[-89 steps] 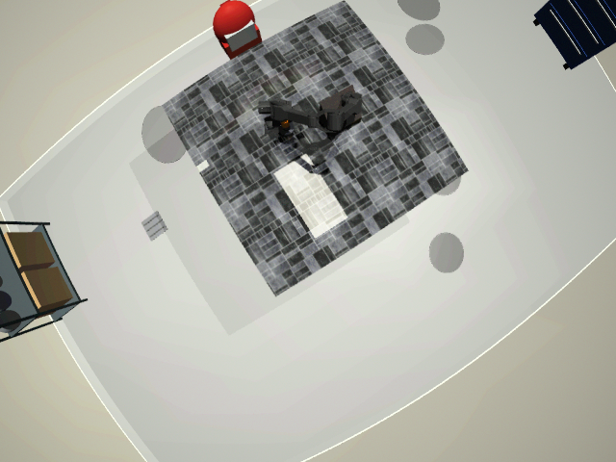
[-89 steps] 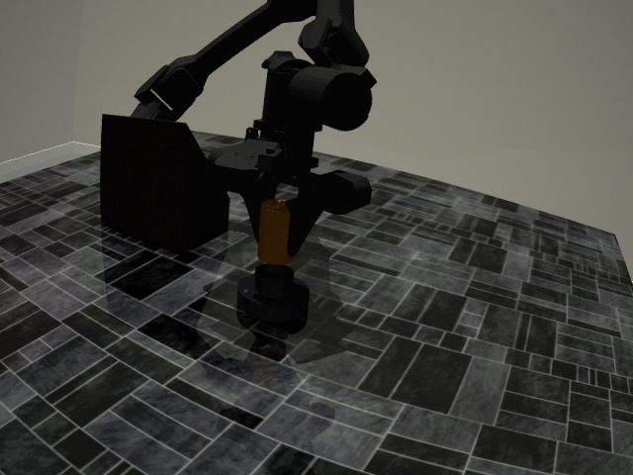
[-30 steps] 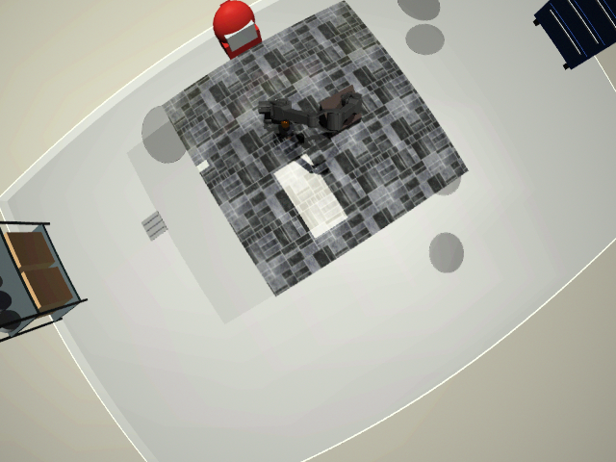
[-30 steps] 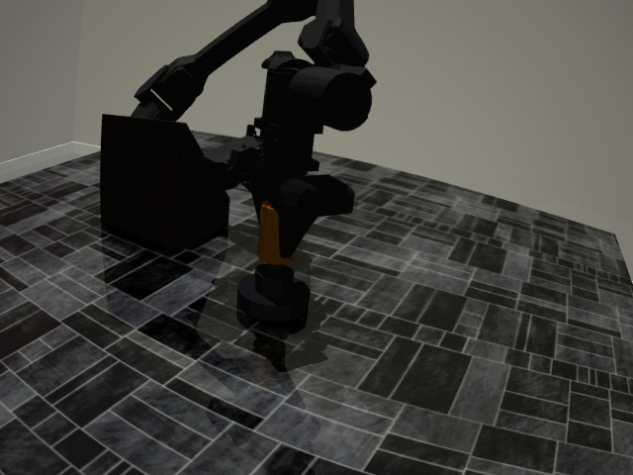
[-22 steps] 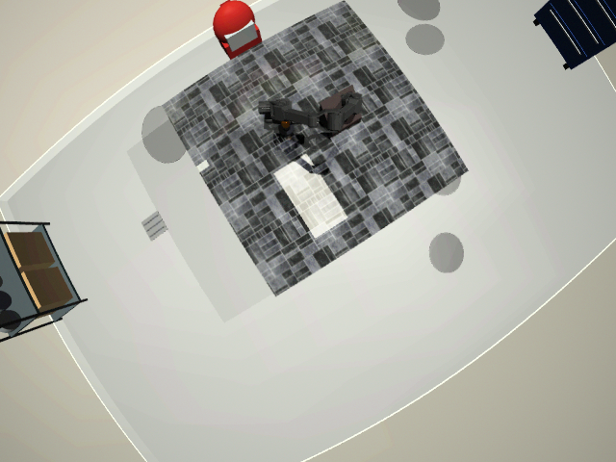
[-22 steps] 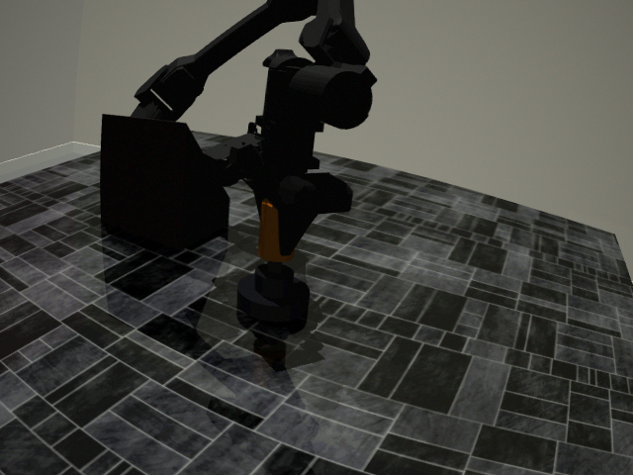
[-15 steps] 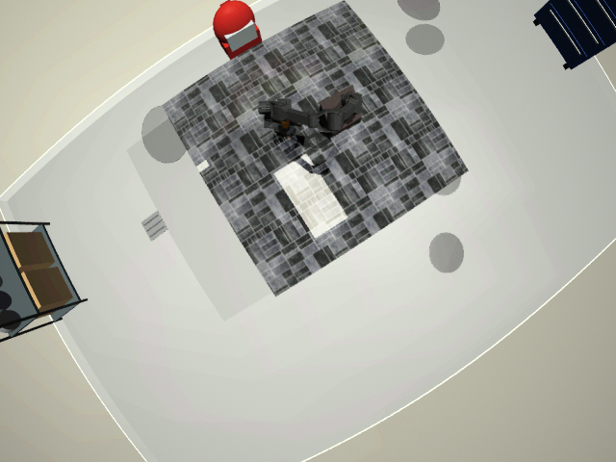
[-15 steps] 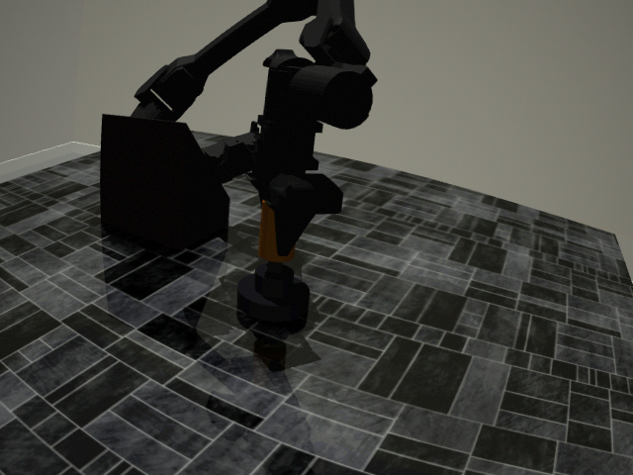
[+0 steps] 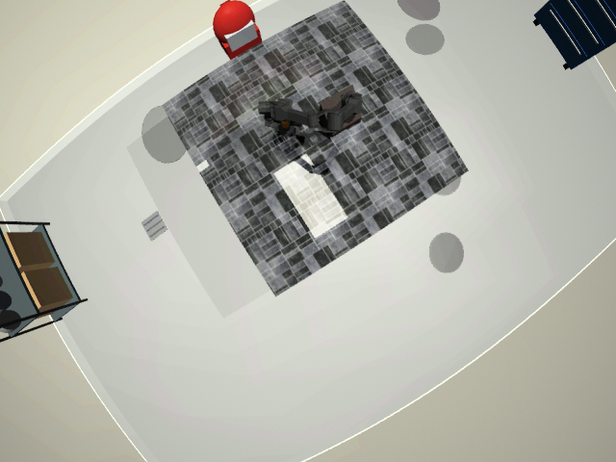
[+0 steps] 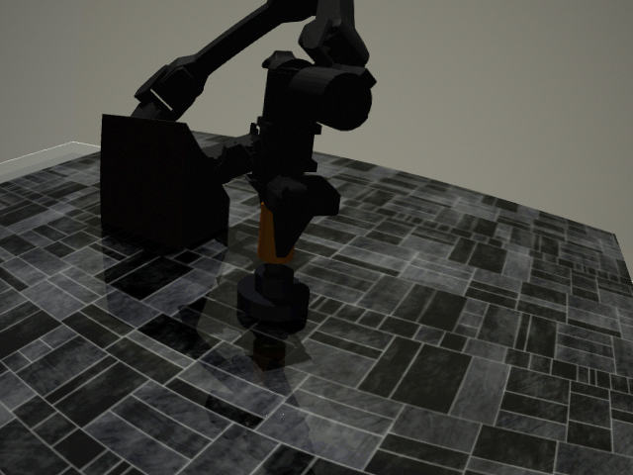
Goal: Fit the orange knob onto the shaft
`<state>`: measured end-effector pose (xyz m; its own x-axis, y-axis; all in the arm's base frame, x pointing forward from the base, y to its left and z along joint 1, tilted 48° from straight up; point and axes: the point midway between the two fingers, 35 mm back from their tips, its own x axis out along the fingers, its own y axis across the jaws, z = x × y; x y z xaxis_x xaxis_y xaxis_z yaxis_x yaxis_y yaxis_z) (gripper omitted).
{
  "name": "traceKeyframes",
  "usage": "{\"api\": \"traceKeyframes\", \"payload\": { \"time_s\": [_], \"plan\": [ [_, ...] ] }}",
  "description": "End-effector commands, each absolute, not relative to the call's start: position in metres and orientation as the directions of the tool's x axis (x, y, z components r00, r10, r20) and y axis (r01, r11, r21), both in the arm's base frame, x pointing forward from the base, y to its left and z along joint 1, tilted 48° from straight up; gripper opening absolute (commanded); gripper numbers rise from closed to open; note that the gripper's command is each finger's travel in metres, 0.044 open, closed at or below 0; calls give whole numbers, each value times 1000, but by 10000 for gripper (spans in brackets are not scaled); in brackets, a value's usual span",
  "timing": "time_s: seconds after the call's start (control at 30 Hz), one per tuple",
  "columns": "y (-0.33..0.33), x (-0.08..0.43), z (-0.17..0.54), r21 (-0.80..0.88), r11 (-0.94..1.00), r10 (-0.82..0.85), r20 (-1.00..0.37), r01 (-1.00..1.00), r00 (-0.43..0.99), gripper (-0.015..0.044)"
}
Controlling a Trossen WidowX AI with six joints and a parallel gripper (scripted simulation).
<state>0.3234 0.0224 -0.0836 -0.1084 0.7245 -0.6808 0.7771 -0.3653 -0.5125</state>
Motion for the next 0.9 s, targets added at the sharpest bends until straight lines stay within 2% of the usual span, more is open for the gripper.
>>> {"api": "traceKeyframes", "payload": {
  "time_s": [0.0,0.3,0.87],
  "plan": [
    [20,324,-81,-512,-369,725,-681,775,-104,0],
    [19,326,-82,-610,-482,725,-681,629,-104,0],
    [20,324,-83,-610,-482,725,-681,629,-104,0]
  ]
}}
